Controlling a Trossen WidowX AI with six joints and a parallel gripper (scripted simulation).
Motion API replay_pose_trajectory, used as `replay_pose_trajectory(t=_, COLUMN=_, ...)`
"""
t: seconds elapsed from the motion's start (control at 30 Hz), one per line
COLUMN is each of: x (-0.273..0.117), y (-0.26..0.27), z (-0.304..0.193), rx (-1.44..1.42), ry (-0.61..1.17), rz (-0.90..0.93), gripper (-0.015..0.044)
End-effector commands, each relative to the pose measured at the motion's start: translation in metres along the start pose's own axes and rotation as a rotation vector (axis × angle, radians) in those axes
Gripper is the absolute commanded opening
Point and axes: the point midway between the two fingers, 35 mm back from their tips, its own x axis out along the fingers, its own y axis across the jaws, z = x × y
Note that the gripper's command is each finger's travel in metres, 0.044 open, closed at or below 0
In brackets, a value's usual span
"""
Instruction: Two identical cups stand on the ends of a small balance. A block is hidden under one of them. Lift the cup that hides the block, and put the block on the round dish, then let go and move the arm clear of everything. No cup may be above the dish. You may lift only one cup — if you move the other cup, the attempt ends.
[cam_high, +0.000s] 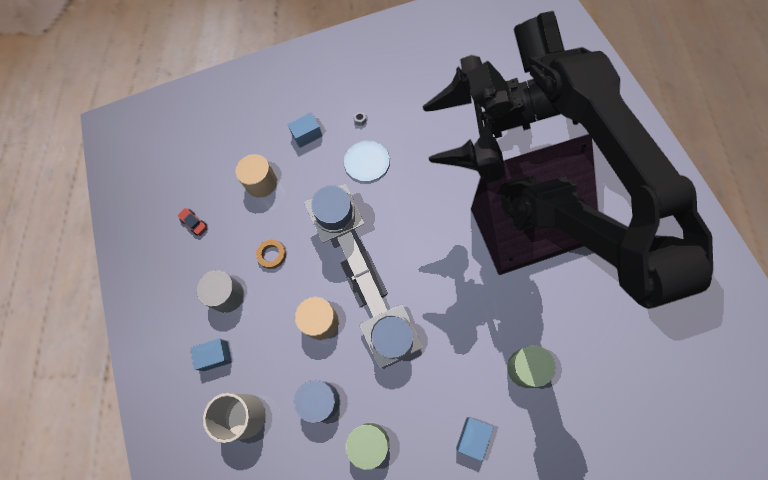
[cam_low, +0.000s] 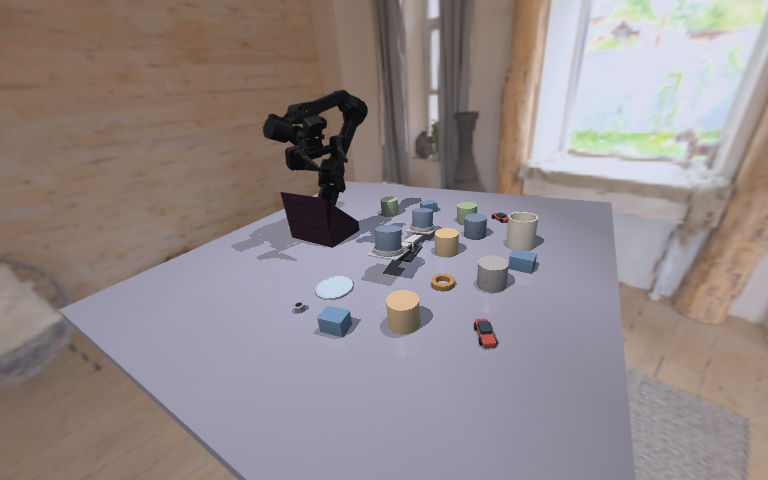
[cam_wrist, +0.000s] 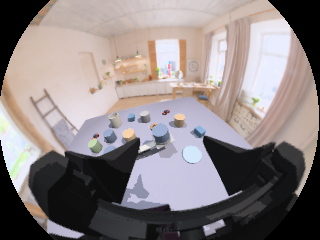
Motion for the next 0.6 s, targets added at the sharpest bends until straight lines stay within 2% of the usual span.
replay_pose_trajectory(t=0.0, x=0.016, y=0.016, z=-0.002, rx=-0.046, ry=0.091, rz=0.050, gripper=0.0440)
replay_pose_trajectory(t=0.4, x=0.061, y=0.084, z=-0.023, rx=-0.223, ry=0.363, rz=0.273, gripper=0.0440)
replay_pose_trajectory(t=0.57, x=0.065, y=0.093, z=-0.027, rx=-0.244, ry=0.394, rz=0.300, gripper=0.0440)
